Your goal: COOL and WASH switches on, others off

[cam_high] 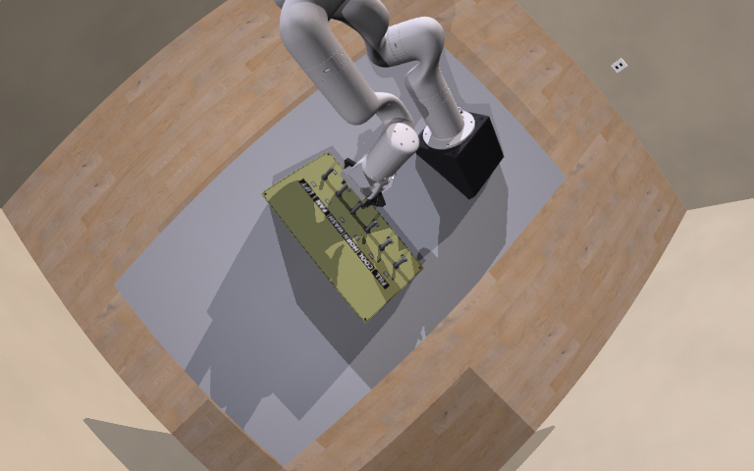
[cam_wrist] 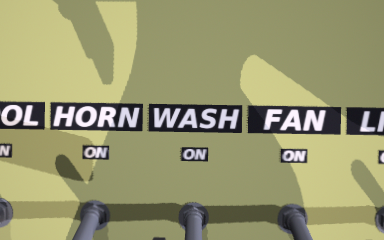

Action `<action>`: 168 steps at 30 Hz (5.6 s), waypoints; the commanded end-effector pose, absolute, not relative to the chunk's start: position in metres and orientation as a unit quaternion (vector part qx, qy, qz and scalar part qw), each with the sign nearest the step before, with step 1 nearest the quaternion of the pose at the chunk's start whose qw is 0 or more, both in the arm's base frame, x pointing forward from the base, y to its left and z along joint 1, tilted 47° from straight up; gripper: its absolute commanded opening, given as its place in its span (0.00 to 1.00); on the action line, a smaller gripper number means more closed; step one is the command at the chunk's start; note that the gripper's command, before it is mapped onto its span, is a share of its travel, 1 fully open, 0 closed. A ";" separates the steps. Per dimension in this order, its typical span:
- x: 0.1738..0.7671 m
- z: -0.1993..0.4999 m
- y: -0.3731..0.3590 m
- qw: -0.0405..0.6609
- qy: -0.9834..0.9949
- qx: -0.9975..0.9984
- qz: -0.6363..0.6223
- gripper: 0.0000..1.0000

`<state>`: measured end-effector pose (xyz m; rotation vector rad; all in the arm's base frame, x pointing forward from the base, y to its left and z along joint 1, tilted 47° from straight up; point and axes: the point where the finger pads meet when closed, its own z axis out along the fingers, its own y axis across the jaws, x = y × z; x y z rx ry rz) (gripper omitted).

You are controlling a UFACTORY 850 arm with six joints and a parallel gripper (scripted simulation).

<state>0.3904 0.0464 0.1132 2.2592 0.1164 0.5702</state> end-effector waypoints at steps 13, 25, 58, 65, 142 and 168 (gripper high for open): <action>0.391 0.114 0.047 0.393 0.046 0.890 0.225 1.00; 0.389 0.125 0.036 0.393 0.046 0.890 0.225 1.00; 0.384 0.165 -0.002 0.393 0.046 0.890 0.225 1.00; 0.384 0.165 -0.002 0.393 0.046 0.890 0.225 1.00; 0.377 0.217 -0.052 0.393 0.046 0.890 0.225 1.00; 0.377 0.217 -0.052 0.393 0.046 0.890 0.225 1.00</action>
